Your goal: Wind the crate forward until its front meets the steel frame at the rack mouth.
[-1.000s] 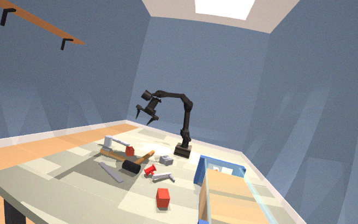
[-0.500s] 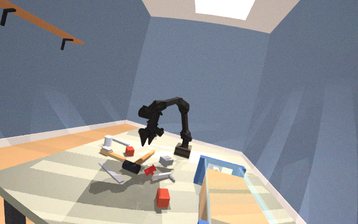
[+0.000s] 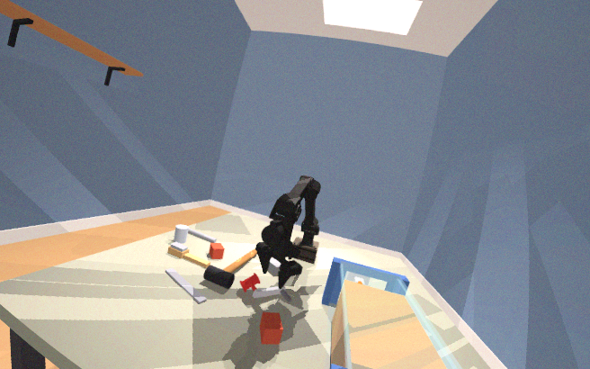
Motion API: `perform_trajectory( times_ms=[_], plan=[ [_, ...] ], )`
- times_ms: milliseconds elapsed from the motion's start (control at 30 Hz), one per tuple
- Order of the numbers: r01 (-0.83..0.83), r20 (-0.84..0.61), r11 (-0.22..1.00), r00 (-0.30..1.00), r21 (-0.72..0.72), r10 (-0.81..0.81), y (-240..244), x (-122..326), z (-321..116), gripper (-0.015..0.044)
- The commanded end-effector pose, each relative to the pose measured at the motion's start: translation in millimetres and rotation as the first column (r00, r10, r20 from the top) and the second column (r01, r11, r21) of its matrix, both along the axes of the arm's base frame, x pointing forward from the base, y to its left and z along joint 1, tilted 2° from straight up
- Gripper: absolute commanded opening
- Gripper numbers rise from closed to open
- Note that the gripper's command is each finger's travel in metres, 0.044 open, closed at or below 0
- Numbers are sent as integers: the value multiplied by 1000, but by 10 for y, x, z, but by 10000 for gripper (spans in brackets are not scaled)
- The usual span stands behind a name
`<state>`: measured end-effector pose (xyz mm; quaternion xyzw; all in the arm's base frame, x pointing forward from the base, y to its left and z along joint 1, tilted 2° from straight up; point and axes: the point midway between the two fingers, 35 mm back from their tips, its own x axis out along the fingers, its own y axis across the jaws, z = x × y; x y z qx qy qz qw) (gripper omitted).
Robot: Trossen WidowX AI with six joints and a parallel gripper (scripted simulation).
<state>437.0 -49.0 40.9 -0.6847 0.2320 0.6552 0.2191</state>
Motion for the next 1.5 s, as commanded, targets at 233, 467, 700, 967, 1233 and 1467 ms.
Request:
perform_trajectory(
  times_ms=[233, 467, 700, 967, 1233, 1467],
  plan=[
    [-3, 15, 1000, 1000, -10, 3, -36, 22, -193, 440],
    [-3, 14, 1000, 1000, -9, 3, 0, 7, -399, 440],
    [-3, 14, 1000, 1000, -9, 3, -3, 11, -475, 440],
    [-8, 17, 1000, 1000, -7, 8, -1, 19, -497, 420],
    [-8, 17, 1000, 1000, -7, 8, -1, 19, -497, 367],
    [-8, 17, 1000, 1000, -7, 8, -1, 19, -497, 320]
  ],
)
